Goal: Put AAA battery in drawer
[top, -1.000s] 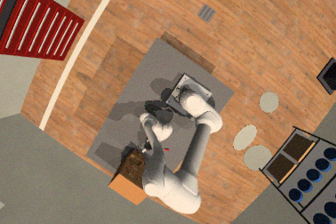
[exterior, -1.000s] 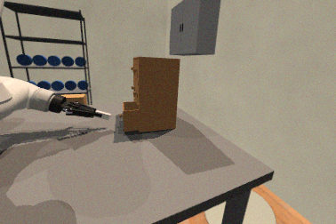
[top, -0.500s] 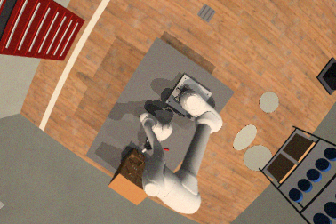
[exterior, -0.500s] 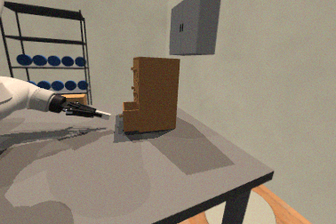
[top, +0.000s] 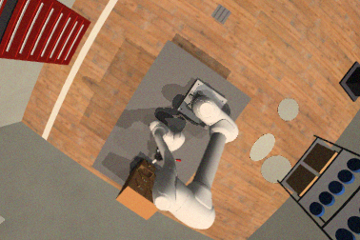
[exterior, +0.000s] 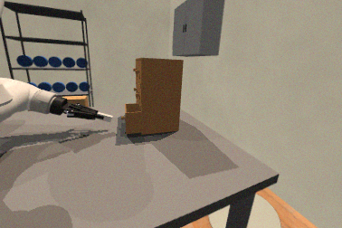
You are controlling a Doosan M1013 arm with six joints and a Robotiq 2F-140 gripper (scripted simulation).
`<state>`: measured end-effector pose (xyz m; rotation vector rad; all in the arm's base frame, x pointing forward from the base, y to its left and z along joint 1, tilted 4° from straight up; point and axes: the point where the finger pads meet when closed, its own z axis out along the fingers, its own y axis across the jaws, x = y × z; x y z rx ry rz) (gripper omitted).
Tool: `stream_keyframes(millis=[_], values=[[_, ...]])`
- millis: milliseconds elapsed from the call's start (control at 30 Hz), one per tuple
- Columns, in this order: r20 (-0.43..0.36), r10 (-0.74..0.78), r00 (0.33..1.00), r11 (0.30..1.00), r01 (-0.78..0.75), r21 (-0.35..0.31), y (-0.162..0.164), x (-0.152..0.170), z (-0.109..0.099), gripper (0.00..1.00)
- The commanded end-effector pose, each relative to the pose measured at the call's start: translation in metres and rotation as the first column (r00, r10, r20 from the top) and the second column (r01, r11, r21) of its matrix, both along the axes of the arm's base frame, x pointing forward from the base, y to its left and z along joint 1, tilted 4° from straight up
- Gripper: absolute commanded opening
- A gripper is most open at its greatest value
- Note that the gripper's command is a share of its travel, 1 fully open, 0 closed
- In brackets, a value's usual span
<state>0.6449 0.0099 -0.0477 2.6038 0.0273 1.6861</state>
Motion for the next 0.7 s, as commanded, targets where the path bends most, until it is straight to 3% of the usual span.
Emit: stream_keyframes(millis=[0, 667], values=[[0.01, 0.002, 1.0, 1.0, -0.002, -0.004, -0.0008, 0.0044, 0.0021, 0.0], [0.01, 0.002, 1.0, 1.0, -0.002, -0.004, -0.0016, 0.009, 0.0044, 0.0]])
